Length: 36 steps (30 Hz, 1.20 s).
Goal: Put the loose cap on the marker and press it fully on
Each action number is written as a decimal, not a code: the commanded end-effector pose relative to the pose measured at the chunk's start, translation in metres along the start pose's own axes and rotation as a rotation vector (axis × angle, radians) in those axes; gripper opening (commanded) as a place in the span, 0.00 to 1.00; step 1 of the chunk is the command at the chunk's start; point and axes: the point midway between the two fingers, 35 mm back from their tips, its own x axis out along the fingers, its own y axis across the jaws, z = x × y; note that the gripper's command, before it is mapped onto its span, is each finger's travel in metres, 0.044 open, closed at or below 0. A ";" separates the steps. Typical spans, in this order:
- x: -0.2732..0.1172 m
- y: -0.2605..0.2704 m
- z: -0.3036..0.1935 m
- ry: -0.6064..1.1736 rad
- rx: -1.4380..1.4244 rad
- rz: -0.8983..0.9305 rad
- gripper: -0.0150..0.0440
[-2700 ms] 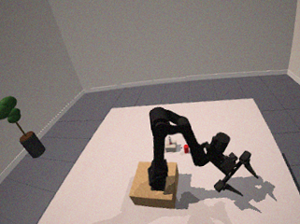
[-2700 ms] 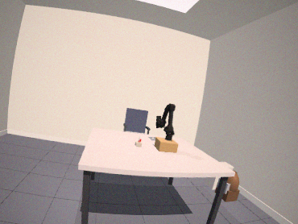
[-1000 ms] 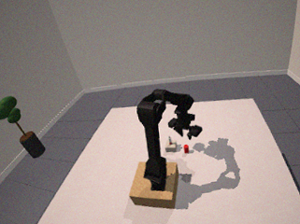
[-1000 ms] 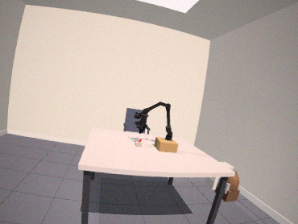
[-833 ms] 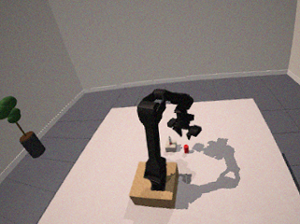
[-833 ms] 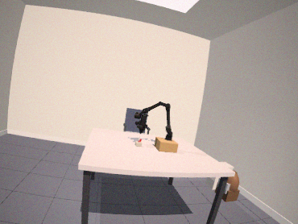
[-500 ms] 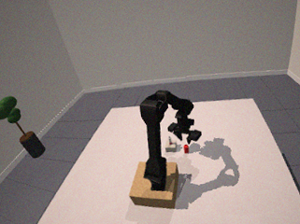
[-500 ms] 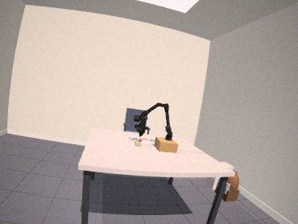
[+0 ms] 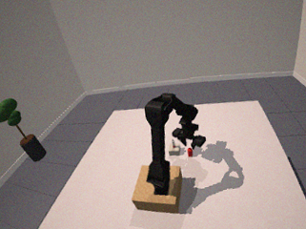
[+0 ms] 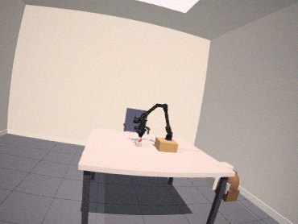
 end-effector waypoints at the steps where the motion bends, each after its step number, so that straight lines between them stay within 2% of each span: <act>1: 0.011 0.000 -0.002 0.013 -0.003 0.001 0.66; 25: 0.049 0.000 -0.004 0.014 -0.003 0.001 0.66; 36: 0.050 0.000 -0.004 0.014 -0.003 0.001 0.66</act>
